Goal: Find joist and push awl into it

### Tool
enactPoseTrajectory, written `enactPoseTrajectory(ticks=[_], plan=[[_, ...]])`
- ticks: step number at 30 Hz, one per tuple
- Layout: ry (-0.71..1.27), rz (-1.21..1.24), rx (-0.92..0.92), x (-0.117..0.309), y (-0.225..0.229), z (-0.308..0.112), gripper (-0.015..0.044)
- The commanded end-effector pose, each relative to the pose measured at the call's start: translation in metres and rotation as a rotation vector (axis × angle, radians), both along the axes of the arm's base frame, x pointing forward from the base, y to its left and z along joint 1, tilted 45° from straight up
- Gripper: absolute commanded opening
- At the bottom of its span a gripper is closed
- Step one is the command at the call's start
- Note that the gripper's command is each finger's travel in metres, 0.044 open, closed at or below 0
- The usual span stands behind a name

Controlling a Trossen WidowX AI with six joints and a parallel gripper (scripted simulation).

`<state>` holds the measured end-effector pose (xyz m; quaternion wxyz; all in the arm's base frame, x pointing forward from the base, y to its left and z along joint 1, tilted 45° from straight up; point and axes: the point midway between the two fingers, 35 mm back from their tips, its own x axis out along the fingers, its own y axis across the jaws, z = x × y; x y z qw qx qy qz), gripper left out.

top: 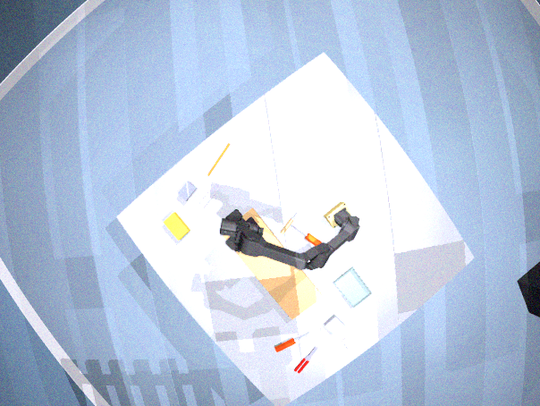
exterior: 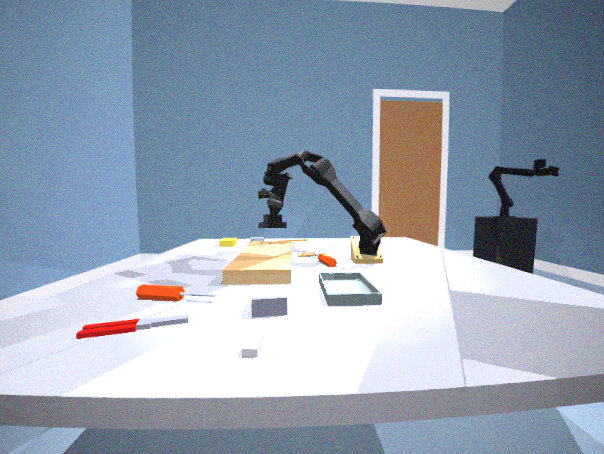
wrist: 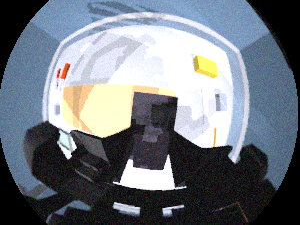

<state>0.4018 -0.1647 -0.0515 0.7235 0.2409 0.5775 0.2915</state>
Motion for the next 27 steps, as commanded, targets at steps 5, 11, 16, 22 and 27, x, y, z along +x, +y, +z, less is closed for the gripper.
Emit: enactPoseTrajectory(ticks=[5,11,16,22,27], plan=[[-0.003,-0.008,0.003,0.0,0.004,-0.006,0.0],[-0.003,-0.008,0.003,0.0,0.009,-0.011,0.0],[-0.003,-0.008,0.003,0.0,0.013,-0.016,0.0],[-0.003,-0.008,0.003,-0.001,0.018,-0.021,0.0],[-0.003,-0.008,0.003,-0.002,0.022,-0.026,0.0]])
